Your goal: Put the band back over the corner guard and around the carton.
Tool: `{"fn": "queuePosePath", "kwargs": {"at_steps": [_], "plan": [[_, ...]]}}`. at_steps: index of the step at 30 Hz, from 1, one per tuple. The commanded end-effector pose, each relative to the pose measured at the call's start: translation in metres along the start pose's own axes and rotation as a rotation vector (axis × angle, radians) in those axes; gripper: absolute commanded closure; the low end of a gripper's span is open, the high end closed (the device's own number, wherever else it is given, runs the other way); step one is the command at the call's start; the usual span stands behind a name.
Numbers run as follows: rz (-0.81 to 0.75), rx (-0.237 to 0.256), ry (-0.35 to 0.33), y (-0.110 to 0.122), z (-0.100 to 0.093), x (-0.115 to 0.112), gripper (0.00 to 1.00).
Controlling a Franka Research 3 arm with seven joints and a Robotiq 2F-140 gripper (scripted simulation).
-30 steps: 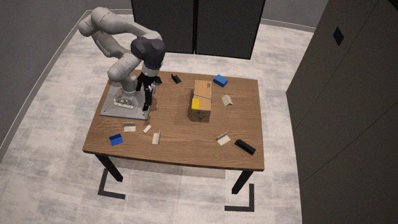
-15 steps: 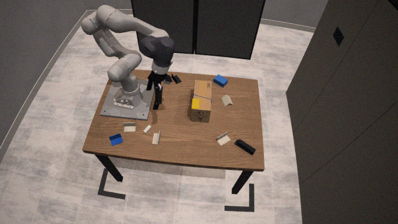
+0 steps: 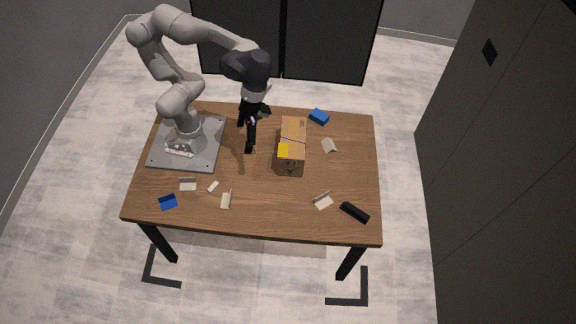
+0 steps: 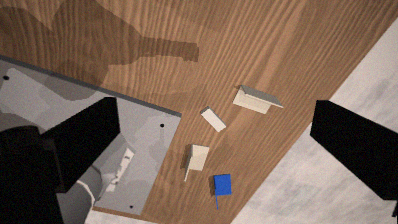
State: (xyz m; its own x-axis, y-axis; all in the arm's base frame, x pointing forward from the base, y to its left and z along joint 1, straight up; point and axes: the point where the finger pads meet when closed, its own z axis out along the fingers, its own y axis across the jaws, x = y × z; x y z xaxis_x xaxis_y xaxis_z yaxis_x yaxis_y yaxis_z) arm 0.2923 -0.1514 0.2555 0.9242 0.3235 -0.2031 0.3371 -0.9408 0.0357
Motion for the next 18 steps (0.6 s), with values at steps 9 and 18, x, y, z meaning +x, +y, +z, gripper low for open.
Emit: {"fn": "queuePosePath", "kwargs": {"at_steps": [9,18], "plan": [[0.21,0.005,0.103,-0.017,-0.003,0.091,0.0],[0.272,0.031,0.147,-0.035,-0.003,0.134,0.0]]}}
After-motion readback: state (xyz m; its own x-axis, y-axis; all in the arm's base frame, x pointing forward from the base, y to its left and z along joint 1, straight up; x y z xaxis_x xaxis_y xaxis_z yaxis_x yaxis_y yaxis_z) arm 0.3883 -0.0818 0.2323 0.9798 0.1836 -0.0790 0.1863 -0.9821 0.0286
